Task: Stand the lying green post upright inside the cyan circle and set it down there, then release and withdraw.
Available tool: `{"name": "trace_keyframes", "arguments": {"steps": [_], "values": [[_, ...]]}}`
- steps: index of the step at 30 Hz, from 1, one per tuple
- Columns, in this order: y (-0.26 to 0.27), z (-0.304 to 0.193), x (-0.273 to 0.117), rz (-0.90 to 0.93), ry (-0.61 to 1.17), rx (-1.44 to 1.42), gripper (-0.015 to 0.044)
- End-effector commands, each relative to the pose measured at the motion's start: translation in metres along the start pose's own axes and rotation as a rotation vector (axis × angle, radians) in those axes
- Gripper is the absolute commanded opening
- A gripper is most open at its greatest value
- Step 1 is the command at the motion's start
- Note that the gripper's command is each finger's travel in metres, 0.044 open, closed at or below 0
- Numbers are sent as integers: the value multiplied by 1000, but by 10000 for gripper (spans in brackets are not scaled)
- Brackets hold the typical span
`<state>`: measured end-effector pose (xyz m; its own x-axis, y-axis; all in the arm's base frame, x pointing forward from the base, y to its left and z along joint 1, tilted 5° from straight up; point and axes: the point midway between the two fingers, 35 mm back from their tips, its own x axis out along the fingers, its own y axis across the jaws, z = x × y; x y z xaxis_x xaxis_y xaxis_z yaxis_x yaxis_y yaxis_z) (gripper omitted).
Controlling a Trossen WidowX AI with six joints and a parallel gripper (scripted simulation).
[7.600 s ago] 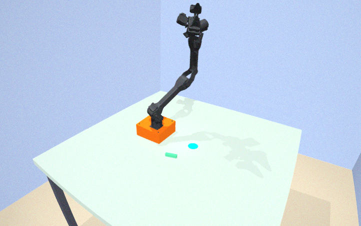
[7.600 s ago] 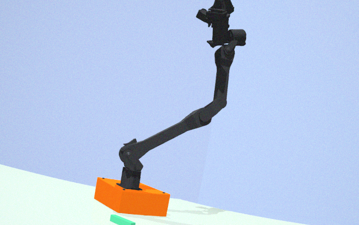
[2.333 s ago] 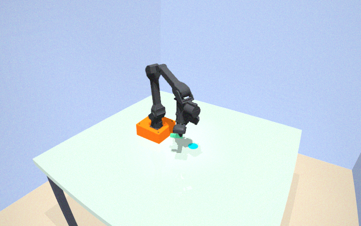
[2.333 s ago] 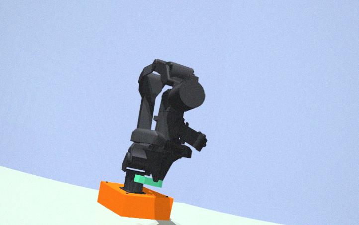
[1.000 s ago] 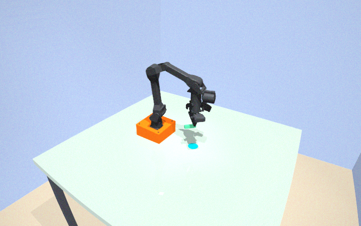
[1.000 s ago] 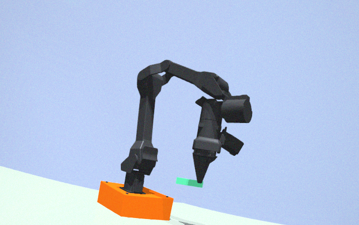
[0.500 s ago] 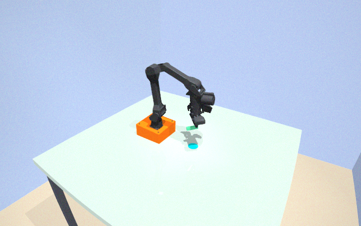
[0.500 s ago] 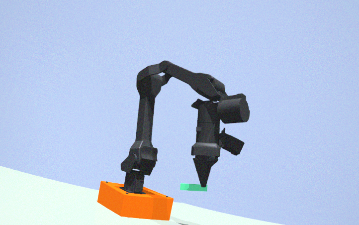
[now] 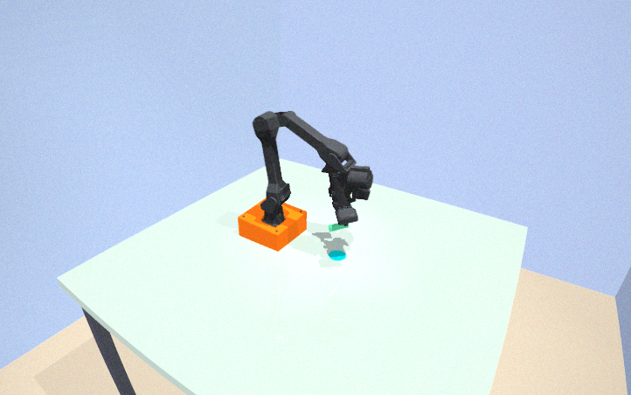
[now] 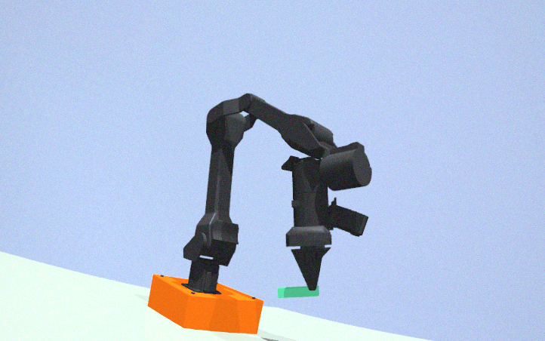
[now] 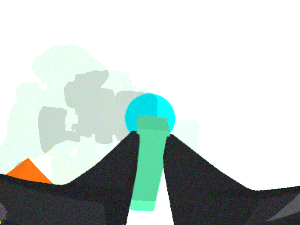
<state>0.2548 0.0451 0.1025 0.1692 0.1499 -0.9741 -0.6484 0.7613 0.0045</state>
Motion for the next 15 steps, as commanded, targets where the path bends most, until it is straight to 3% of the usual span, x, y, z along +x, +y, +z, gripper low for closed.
{"name": "trace_keyframes", "arguments": {"steps": [1,15], "values": [[1,-2,4,17,-23,6,22],[-3,1,11,50,-123,38,22]]}}
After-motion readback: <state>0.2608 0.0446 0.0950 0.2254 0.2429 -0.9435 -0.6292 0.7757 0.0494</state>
